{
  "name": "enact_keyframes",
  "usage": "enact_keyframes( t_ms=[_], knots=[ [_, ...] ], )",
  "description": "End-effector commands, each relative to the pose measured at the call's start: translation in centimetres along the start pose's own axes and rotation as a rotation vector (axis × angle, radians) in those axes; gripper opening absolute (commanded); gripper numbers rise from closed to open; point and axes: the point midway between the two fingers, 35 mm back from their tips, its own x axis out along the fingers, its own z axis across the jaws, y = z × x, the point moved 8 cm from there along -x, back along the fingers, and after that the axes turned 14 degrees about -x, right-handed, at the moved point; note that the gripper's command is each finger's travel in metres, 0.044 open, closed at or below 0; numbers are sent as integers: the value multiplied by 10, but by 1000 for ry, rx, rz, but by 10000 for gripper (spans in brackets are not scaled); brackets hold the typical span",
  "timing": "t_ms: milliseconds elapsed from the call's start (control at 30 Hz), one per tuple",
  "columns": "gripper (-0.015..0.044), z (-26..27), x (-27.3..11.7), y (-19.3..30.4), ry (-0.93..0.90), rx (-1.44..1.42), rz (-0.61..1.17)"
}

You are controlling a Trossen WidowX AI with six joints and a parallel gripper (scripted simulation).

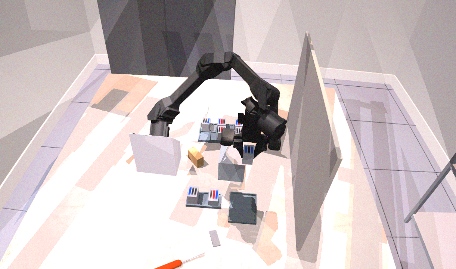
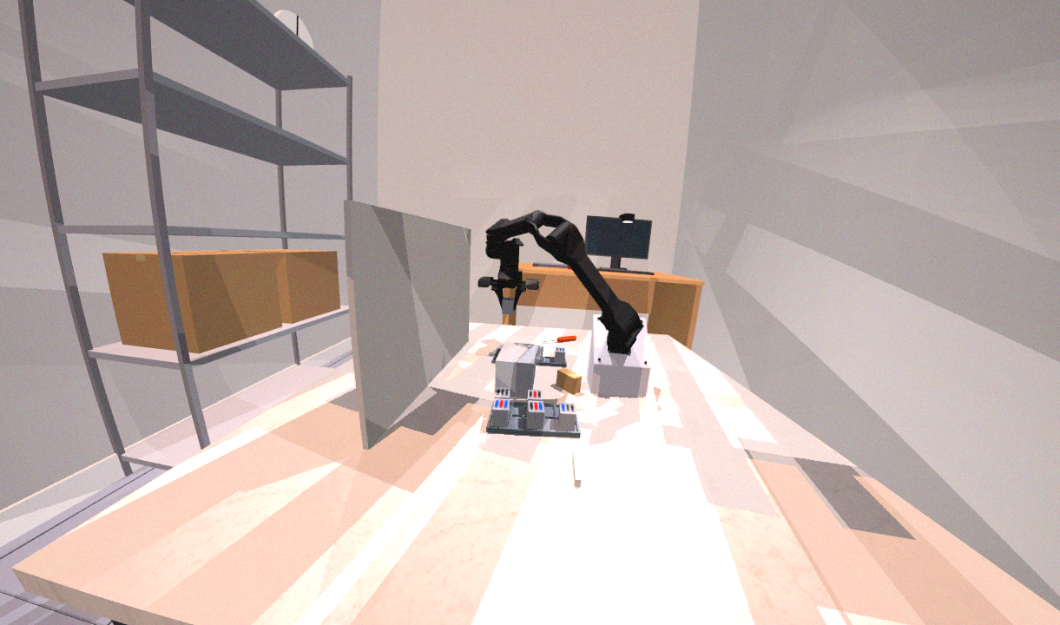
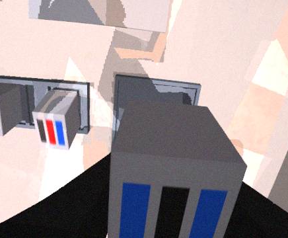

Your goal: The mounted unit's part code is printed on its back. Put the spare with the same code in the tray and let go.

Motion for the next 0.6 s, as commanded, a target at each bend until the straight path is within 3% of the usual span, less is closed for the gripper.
enact_keyframes(
  t_ms=[0,333,567],
  knots=[
    [0,3,5,20,4,-13,0],
    [0,16,21,68,19,-27,-9],
    [0,17,23,73,20,-28,-9]
  ],
)
